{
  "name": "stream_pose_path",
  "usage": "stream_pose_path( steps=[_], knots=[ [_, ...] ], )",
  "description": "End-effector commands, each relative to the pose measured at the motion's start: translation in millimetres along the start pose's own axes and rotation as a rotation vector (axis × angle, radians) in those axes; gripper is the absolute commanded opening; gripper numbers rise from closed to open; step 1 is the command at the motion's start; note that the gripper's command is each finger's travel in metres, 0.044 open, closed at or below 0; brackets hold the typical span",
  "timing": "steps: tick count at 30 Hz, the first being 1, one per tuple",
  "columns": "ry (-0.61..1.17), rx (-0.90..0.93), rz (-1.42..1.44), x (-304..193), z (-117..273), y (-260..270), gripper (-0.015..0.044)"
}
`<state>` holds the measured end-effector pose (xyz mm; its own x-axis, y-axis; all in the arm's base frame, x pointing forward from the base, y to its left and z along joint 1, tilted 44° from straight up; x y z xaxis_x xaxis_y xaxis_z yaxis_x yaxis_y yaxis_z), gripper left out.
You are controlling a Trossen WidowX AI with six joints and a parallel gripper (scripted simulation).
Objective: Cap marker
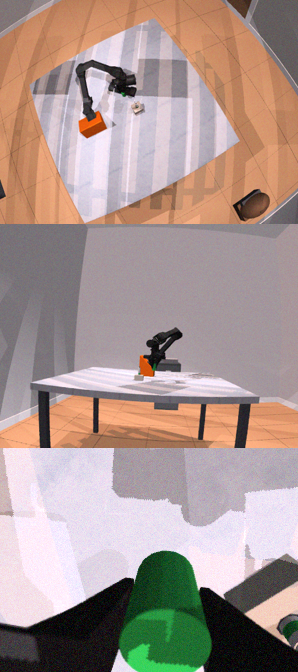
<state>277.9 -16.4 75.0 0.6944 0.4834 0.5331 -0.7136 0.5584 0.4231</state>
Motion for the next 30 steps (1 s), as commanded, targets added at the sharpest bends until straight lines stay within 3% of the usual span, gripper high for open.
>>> stream_pose_path(
  steps=[1, 30],
  knots=[
    [0.008, -0.012, 0.005, -4, 6, -15, 0.0000],
    [0.007, 0.001, 0.000, -42, 41, -89, 0.0000]
  ],
)
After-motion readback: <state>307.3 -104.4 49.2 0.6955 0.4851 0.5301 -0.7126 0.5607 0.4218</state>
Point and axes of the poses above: the point midway between the two fingers, 35 mm back from their tips, its own z axis back along the fingers, its own y axis across the jaws, x = y × z, the point moved 2 cm from there along z, back along the fingers, and after that the axes turned 3 degrees about z, right-handed, at the moved point
